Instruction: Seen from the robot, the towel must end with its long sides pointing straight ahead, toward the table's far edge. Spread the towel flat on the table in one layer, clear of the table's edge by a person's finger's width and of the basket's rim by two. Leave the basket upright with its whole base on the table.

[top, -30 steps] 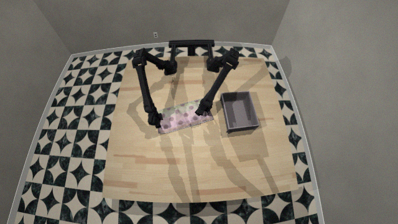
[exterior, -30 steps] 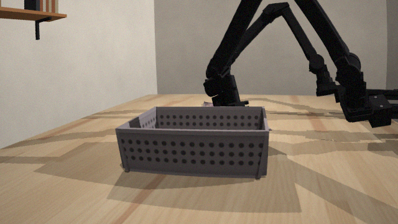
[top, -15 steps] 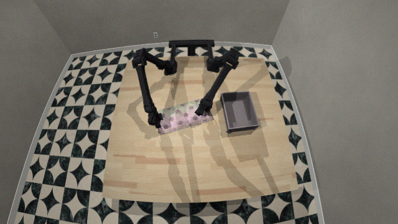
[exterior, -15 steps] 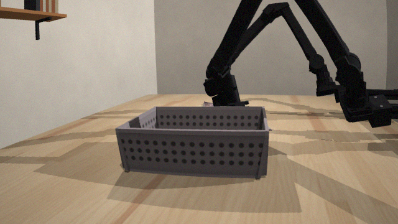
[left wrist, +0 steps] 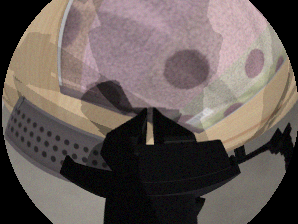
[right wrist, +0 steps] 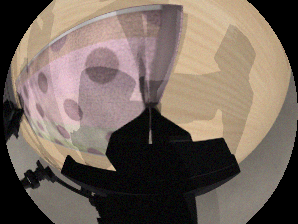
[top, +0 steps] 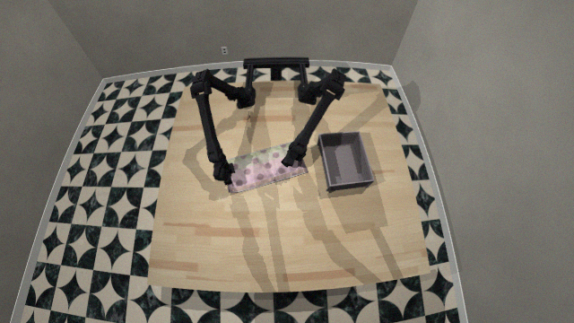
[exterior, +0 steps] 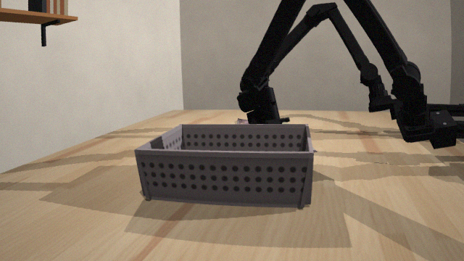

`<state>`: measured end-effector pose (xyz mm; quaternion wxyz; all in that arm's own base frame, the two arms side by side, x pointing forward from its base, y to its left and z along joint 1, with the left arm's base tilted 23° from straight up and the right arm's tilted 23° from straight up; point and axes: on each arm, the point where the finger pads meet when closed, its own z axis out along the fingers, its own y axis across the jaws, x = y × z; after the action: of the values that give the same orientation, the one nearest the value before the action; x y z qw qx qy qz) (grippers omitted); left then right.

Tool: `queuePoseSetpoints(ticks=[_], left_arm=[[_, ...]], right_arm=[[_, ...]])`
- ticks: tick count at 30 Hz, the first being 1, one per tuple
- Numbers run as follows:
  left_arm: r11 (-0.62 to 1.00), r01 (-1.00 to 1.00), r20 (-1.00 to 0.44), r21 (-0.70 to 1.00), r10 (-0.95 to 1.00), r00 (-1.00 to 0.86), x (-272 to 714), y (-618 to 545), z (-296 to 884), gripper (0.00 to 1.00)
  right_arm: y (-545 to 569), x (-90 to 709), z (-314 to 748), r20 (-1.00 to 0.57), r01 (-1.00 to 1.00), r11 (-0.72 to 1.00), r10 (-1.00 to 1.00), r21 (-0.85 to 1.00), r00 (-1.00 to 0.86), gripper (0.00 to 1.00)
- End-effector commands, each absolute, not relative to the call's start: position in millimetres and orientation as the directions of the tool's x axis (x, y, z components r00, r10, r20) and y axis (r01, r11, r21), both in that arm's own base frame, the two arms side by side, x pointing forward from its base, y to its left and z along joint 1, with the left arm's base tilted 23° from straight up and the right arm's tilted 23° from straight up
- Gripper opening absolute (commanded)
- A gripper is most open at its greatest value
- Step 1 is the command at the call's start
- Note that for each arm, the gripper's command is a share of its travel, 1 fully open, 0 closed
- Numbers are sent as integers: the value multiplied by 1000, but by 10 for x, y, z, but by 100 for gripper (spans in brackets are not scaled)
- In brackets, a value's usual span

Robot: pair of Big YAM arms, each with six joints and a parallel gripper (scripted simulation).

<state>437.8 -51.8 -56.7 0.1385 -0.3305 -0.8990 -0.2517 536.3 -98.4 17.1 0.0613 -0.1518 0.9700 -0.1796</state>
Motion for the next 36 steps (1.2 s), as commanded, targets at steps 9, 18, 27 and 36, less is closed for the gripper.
queuePoseSetpoints(ticks=[9, 18, 27, 36], left_arm=[[649, 671, 263, 359, 620, -740, 4410, -490, -484, 52], [664, 659, -35, 354, 714, -699, 4351, -444, -450, 52], [663, 650, -188, 373, 740, -646, 4314, -405, -381, 52], [669, 638, -265, 382, 740, -618, 4354, -476, -296, 52]], right_arm=[[-1068, 5404, 148, -72, -259, 887, -308, -383, -949, 1], [-1068, 5404, 148, -72, -259, 887, -308, -383, -949, 1], [-1068, 5404, 148, -72, -259, 887, -308, -383, -949, 1], [-1068, 5404, 148, -72, -259, 887, -308, -383, -949, 1]])
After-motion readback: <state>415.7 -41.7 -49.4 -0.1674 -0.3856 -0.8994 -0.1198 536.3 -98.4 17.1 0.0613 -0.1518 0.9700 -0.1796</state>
